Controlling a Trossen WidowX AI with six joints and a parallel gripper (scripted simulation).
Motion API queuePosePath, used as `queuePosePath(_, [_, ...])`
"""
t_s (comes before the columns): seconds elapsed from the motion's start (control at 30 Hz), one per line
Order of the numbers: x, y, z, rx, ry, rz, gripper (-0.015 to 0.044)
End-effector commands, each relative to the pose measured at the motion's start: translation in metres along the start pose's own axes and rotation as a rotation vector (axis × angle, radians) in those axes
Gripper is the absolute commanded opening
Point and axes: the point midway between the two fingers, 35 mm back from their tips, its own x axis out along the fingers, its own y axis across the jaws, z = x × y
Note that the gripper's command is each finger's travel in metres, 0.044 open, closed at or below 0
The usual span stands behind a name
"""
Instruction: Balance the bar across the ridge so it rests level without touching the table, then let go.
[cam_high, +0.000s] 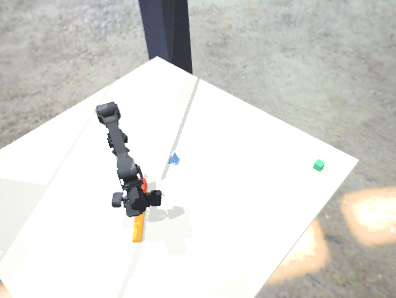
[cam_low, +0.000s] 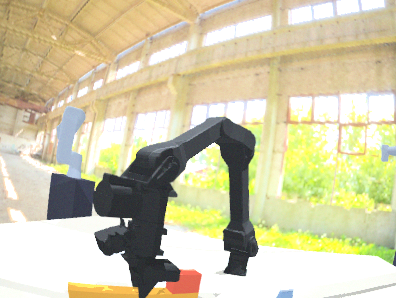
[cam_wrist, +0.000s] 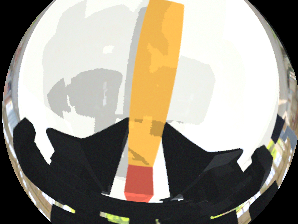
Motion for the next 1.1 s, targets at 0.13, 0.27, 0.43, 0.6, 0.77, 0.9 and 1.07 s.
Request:
queuePosePath(0.13, [-0.014,0.001,0.002,0.0,0.0,0.002,0.0])
queuePosePath(0.27, [-0.024,0.001,0.003,0.001,0.0,0.002,0.0])
queuePosePath(0.43, [-0.037,0.002,0.004,0.001,0.0,0.002,0.0])
queuePosePath(0.6, [-0.05,0.002,0.004,0.002,0.001,0.003,0.0])
queuePosePath(0.77, [-0.063,0.002,0.004,0.002,0.001,0.003,0.0])
queuePosePath(0.9, [-0.073,0.001,0.004,0.003,0.001,0.004,0.0])
queuePosePath(1.07, [-0.086,0.001,0.002,0.003,0.001,0.004,0.0])
